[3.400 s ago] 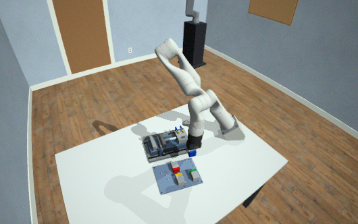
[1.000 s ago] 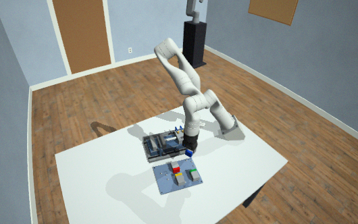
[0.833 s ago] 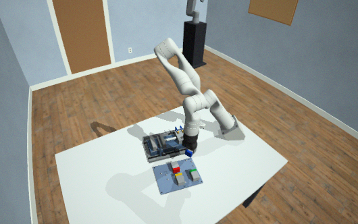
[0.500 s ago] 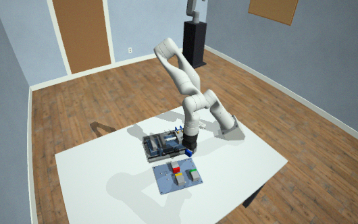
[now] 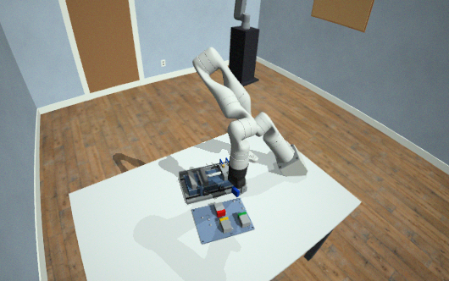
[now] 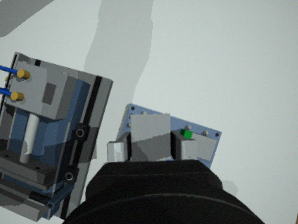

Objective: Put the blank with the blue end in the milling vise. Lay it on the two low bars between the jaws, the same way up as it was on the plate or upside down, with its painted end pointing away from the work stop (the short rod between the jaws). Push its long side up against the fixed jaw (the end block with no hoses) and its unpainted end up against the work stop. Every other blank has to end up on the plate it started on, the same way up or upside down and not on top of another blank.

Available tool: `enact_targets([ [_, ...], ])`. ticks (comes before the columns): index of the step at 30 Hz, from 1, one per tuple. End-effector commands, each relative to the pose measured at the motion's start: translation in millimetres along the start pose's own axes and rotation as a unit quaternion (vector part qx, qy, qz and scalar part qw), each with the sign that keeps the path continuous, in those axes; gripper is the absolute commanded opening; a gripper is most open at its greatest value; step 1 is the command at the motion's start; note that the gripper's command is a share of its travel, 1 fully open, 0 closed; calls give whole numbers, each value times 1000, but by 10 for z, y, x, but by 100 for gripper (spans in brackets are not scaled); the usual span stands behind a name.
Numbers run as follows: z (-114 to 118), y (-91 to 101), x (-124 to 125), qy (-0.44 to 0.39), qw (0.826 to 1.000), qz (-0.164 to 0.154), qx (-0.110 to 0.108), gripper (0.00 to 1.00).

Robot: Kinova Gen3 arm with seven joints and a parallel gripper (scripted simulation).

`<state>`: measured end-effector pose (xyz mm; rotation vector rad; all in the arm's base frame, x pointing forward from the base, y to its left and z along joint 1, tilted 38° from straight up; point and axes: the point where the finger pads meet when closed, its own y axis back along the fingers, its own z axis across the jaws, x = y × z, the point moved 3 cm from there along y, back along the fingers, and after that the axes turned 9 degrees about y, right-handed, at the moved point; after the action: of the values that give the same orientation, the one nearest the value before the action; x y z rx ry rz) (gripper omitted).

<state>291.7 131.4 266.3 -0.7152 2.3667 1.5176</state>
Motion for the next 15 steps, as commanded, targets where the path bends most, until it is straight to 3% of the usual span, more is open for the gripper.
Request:
enact_targets([
  [1,1,7,-1,-15,1000,-1,-1,0],
  [15,1,7,-2,-106,994,0,-1,0],
])
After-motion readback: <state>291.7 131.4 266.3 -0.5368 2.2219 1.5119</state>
